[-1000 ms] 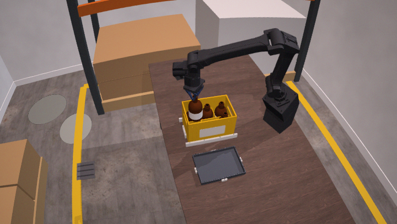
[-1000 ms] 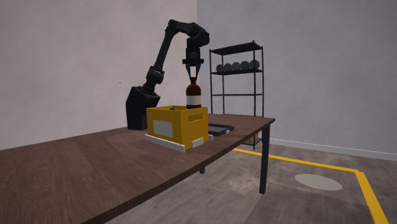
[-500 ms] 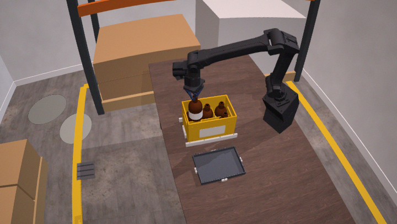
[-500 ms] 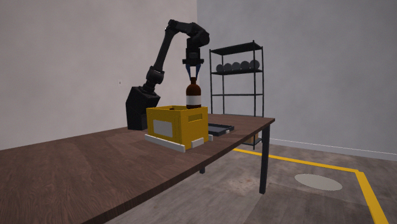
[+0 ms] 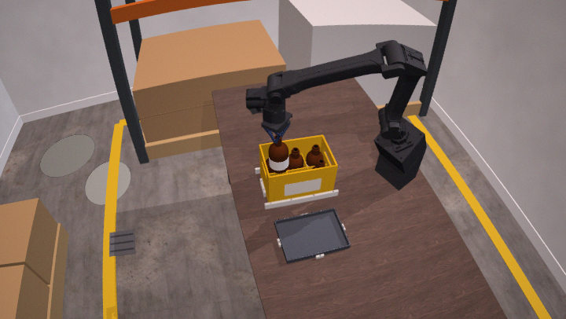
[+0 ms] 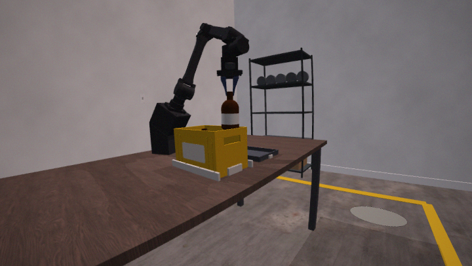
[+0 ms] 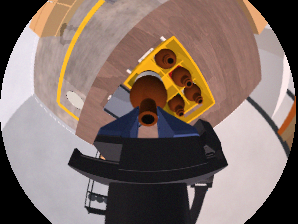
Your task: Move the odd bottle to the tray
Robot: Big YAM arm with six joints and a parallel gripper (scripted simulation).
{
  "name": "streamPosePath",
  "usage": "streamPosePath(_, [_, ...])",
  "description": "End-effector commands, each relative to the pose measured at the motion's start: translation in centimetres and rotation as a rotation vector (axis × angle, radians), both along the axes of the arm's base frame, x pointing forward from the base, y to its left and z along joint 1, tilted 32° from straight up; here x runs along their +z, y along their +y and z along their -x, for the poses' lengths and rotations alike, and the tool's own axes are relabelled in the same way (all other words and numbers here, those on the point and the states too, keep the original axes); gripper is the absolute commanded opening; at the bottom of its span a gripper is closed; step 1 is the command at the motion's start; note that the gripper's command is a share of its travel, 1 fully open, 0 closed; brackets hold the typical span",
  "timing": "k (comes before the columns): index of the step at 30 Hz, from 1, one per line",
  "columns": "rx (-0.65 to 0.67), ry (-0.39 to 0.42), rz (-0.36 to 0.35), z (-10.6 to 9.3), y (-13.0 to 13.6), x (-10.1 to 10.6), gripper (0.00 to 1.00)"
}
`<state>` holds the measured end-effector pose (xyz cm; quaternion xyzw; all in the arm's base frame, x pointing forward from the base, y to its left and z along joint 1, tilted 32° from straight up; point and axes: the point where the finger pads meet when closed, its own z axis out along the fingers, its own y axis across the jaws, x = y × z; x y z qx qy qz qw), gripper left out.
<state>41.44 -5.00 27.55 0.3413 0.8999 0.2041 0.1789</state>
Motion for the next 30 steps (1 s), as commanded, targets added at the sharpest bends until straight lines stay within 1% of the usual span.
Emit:
streamPosePath(1, [-0.009, -0.083, 0.023, -0.40, -0.84, 4.35, 0.00])
streamPosePath(30, [-0.006, -0.084, 0.024, -0.27, -0.88, 4.56, 0.00])
